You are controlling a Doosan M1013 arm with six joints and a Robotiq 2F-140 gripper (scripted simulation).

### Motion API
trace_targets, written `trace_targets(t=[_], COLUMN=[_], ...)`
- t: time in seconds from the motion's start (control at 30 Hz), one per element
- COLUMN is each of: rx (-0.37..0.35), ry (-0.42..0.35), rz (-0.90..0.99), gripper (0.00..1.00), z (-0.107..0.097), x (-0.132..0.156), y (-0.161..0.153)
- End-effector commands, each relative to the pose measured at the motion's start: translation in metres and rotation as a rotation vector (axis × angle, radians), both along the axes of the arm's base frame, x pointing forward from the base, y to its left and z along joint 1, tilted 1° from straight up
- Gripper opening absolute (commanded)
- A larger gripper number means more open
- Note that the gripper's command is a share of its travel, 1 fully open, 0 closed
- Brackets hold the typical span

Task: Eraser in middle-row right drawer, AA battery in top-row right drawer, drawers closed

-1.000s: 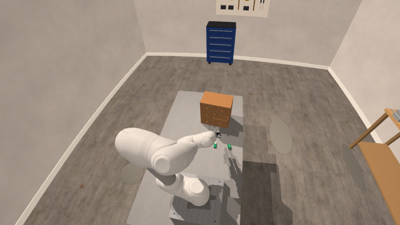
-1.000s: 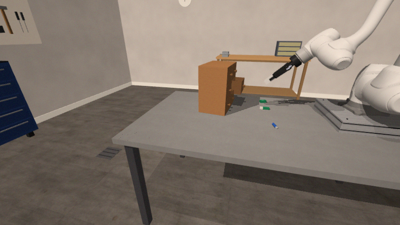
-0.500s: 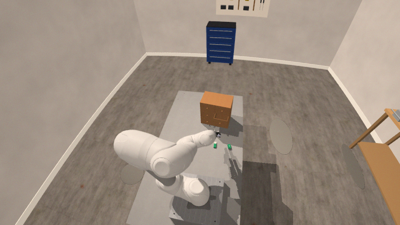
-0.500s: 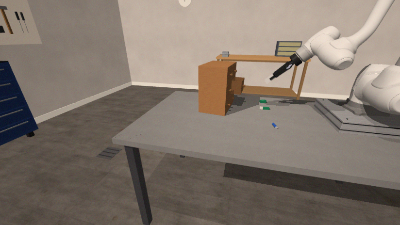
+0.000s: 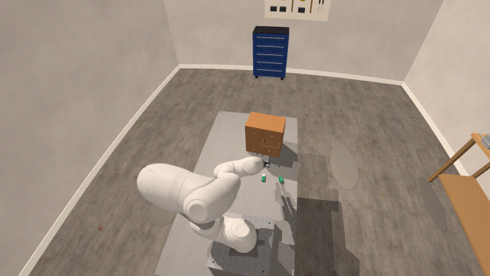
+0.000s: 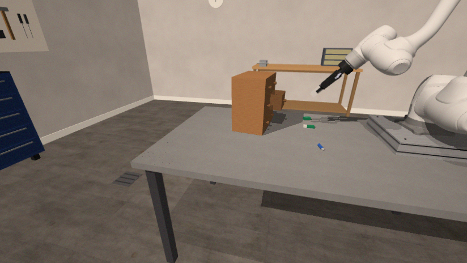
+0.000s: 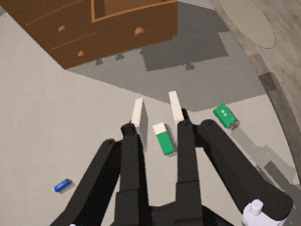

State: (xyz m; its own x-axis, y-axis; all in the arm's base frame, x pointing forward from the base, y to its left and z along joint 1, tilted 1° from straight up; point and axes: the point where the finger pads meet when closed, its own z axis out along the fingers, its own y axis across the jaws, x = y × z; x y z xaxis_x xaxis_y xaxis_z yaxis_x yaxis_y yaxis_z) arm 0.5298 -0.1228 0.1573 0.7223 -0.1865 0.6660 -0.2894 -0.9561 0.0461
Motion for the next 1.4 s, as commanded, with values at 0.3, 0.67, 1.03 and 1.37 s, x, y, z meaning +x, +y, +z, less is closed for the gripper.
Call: trace_targets(t=[0.3, 0.67, 1.03, 1.37], rx=[0.134, 0.184, 0.224, 0.238], ry=[0.281, 0.464, 0.615, 0.668], rz=[0.045, 0.041, 0.037, 0.036], gripper=[0.20, 0.20, 0.20, 0.20], z=[0.022, 0.037, 0.050, 0.054], x=[-0.022, -0.037, -0.050, -0.055], y=[0.003, 0.007, 0.010, 0.011])
